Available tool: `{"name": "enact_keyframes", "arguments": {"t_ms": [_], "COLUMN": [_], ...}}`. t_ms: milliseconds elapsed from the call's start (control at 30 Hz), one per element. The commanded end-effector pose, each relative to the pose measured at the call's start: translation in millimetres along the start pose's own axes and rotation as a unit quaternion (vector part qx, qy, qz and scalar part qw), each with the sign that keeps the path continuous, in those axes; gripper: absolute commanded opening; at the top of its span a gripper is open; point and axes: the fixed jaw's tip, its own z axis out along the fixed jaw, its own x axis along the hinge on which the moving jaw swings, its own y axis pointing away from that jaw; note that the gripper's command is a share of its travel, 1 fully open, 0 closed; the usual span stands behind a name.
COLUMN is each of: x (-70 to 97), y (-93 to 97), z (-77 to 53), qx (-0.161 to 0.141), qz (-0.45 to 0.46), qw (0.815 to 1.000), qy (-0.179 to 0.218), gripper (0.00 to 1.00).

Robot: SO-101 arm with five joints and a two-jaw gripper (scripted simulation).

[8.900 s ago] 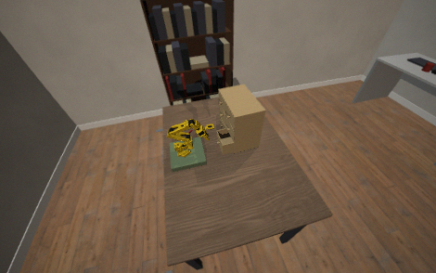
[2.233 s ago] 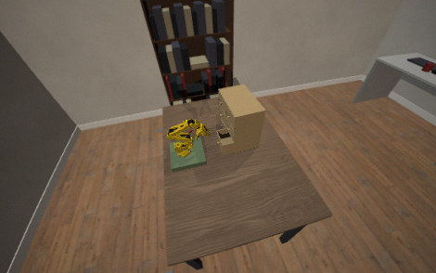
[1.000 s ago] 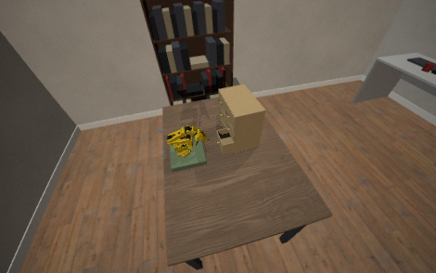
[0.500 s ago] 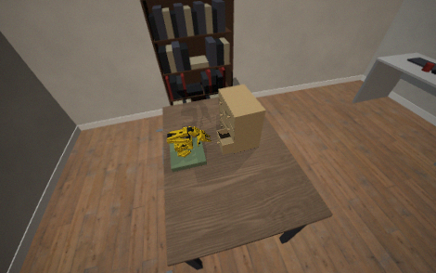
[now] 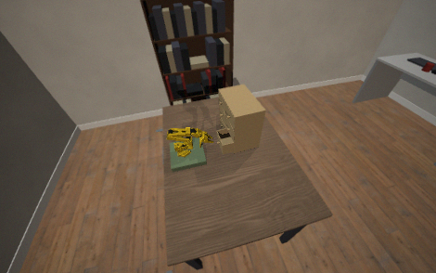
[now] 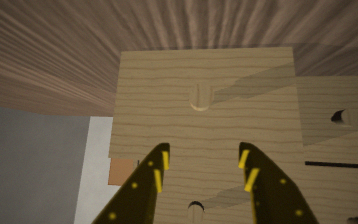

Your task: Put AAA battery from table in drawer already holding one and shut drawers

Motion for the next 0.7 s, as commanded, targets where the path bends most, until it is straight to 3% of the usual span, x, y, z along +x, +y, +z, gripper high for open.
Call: {"name": "enact_keyframes", "arguments": {"t_ms": [0,667], "x": [-3.7,-3.2], "y": [-0.5,-0.5], "z": [2.8,9.9], "qx": [0.001,0.001], "qz": [0.0,0.0], "qw": [1.0,1.0], "qy": [-0.007,-0.004], "gripper": [0.21,0.21]}}
